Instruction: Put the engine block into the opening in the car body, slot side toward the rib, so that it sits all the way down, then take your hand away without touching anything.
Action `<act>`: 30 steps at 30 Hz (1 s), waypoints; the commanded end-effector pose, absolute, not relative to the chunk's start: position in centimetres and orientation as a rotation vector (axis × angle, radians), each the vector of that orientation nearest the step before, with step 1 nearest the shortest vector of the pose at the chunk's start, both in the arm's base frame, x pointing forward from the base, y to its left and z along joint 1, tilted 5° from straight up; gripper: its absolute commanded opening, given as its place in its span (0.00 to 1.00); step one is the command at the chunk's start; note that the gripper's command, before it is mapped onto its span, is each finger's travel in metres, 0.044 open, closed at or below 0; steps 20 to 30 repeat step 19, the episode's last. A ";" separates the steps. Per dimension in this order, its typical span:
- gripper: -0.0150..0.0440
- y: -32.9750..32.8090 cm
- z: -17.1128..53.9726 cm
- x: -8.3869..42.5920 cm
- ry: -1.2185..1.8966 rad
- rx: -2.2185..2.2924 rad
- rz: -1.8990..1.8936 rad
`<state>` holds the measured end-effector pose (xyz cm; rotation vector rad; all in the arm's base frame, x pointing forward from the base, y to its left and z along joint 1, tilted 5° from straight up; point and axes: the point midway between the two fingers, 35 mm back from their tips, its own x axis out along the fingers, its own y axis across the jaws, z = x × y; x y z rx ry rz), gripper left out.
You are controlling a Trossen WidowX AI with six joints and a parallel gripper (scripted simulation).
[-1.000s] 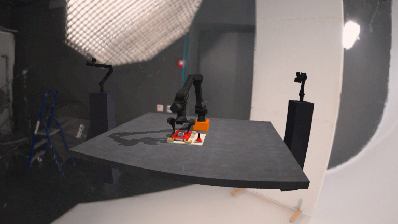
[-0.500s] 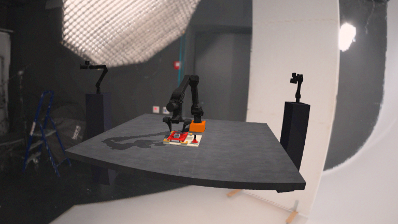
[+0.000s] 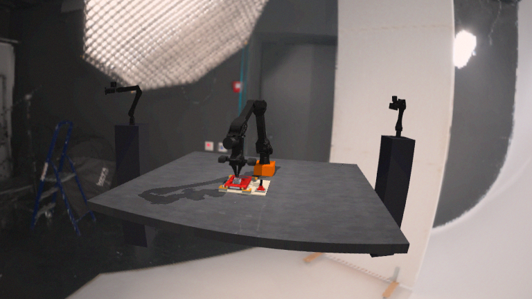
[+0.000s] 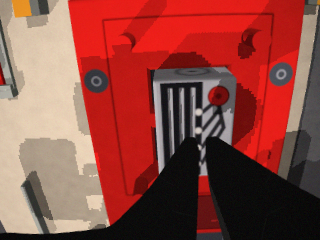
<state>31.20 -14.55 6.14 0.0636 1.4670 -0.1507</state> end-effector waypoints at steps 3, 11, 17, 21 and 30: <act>0.25 -14.5 6.1 31.2 1.467 0.066 -0.147; 0.25 -14.5 6.1 31.2 1.467 0.066 -0.147; 0.34 -14.5 6.1 31.2 1.467 0.066 -0.147; 0.43 -14.5 6.1 31.2 1.467 0.066 -0.147; 0.43 -14.5 6.1 31.2 1.467 0.066 -0.147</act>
